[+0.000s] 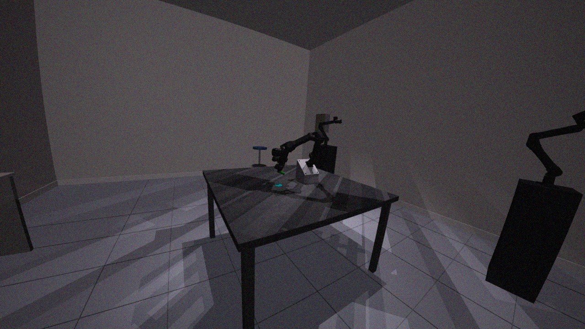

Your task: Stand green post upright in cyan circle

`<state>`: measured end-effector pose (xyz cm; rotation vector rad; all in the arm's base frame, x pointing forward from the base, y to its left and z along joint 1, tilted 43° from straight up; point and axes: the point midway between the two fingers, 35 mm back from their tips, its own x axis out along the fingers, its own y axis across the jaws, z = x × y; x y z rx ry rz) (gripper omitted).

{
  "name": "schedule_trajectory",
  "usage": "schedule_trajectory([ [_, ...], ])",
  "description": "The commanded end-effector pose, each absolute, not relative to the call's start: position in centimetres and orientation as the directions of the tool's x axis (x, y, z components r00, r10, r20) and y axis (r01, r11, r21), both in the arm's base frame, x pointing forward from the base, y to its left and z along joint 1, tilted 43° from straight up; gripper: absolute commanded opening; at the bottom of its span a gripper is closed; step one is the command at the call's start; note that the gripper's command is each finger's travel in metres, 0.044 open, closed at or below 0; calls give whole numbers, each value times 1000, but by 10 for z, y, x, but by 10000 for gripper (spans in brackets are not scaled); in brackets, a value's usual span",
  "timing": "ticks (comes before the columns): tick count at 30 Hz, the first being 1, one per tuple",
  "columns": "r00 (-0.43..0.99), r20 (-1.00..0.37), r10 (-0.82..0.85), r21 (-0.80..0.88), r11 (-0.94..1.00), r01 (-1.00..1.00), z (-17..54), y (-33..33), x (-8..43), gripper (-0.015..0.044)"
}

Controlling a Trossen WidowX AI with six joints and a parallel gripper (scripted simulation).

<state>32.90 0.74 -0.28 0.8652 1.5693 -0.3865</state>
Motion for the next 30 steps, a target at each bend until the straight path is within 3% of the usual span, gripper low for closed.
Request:
schedule_trajectory([
  [1,30,-961,273,212,667,714,-5,8,328,23],
  [30,115,-990,85,142,675,724,-12,10,328,23],
])
